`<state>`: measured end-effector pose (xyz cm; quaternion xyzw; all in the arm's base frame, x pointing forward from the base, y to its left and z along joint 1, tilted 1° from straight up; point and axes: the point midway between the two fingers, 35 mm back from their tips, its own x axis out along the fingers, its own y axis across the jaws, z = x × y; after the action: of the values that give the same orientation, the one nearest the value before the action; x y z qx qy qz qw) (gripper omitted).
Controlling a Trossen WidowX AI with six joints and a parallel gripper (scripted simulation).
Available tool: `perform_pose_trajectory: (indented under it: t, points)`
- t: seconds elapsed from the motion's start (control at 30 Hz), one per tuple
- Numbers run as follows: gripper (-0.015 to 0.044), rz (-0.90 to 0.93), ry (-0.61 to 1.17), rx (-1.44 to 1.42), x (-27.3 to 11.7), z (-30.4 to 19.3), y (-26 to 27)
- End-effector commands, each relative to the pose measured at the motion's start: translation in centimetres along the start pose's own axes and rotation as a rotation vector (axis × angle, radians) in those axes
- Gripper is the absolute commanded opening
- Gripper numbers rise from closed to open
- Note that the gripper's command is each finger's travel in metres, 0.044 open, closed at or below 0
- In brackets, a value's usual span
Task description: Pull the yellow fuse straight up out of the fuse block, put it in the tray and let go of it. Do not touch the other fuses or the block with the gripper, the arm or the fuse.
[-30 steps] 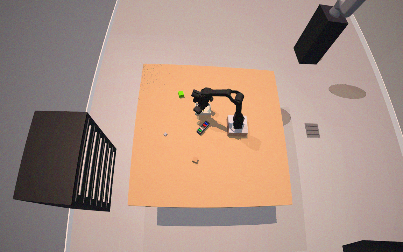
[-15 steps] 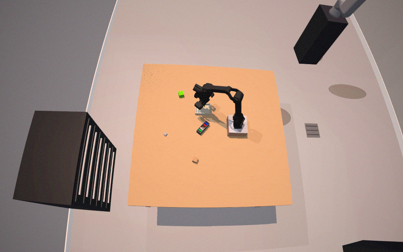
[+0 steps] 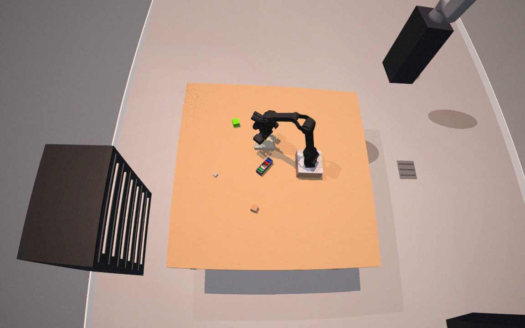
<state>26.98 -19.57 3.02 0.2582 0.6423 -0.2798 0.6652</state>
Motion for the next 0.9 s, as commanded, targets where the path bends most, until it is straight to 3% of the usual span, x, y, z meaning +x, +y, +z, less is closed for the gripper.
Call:
perform_pose_trajectory:
  t: [0.0,0.2,0.63,0.73,0.87]
  points:
    - [0.0,-0.003,0.009,-0.005,0.8,-0.2,-0.1]
    - [0.0,-0.003,0.009,-0.005,1.3,-0.2,-0.1]
    - [0.033,-0.001,0.004,0.0,0.7,-0.1,0.0]
    - [0.033,-0.003,0.008,-0.005,-2.4,-0.2,0.0]
    - [0.033,-0.003,0.009,-0.005,-2.7,-0.2,-0.1]
